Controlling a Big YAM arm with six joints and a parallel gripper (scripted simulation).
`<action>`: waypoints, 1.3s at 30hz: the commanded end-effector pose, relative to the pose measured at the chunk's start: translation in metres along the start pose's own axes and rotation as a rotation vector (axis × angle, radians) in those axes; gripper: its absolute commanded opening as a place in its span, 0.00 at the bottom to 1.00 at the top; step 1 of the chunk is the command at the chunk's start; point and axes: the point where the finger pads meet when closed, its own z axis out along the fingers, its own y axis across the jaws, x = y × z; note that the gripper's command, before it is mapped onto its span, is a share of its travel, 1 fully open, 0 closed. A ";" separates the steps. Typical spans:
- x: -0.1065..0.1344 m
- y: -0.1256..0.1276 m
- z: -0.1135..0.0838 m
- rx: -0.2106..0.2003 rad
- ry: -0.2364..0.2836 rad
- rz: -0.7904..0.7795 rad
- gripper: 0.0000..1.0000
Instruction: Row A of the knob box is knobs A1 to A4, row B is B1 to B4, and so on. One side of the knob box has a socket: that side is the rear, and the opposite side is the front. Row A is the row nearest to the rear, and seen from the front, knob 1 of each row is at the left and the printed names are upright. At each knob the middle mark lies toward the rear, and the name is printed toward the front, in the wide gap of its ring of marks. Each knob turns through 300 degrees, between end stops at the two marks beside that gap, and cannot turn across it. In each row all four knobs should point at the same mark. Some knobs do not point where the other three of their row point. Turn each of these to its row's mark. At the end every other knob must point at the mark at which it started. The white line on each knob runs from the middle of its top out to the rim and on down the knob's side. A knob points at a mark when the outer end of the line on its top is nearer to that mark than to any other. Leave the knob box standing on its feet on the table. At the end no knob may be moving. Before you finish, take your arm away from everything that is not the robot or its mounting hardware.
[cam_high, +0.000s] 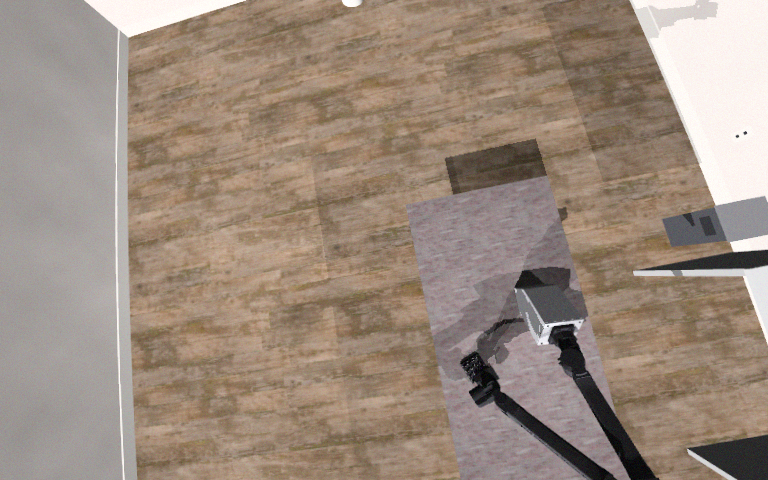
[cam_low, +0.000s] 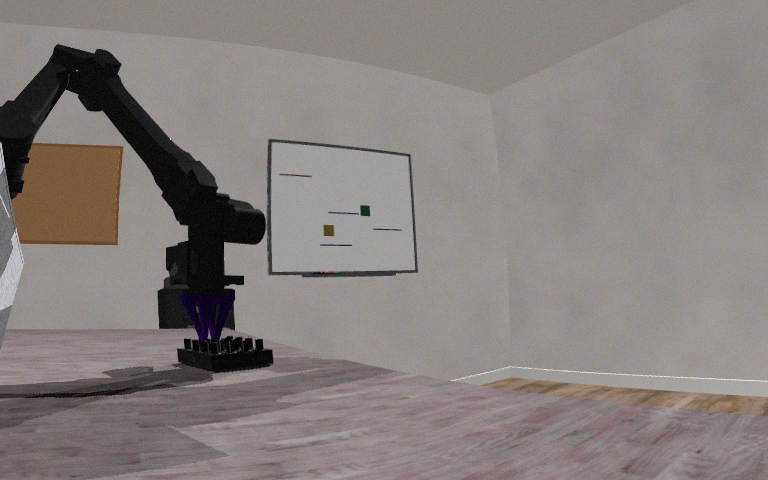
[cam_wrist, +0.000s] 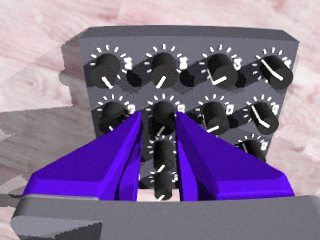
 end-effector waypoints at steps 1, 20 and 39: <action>0.000 -0.014 -0.019 0.040 0.002 -0.014 0.19; 0.003 -0.009 -0.041 0.017 0.001 -0.005 0.19; -0.001 -0.020 -0.063 0.050 0.004 -0.024 1.00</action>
